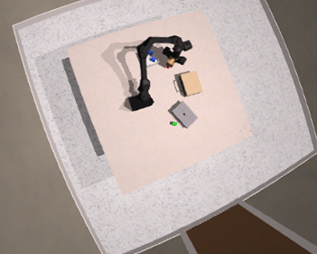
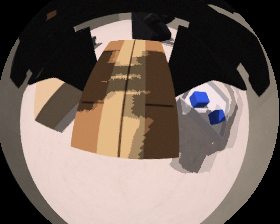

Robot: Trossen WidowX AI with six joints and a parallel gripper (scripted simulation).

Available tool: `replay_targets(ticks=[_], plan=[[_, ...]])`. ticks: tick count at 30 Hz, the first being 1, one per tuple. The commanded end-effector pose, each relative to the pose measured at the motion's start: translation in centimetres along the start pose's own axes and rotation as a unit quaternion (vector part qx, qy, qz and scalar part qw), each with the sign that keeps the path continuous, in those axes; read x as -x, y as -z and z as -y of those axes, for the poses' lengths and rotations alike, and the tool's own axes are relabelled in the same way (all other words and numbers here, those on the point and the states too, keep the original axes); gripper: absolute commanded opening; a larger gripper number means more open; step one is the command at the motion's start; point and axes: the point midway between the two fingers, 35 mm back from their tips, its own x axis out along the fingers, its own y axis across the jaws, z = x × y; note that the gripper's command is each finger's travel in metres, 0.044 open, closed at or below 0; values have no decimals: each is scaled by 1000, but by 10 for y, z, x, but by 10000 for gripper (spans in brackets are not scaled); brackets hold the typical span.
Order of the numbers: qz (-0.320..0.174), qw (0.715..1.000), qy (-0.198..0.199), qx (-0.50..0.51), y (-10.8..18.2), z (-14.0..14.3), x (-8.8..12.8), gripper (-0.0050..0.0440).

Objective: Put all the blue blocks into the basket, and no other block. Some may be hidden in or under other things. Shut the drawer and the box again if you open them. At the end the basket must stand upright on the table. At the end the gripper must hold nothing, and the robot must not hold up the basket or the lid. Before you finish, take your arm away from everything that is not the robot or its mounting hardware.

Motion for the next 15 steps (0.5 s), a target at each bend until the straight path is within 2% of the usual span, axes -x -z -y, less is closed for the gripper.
replay_targets(ticks=[1, 4, 10, 15], plan=[[4, 1000, 1, 4, -2, 0, 25, 0], [4, 1000, 1, 4, -2, -1, 45, 0], [4, 1000, 1, 23, 7, -4, 44, 0], [4, 1000, 1, 12, 54, -23, 44, 0]])
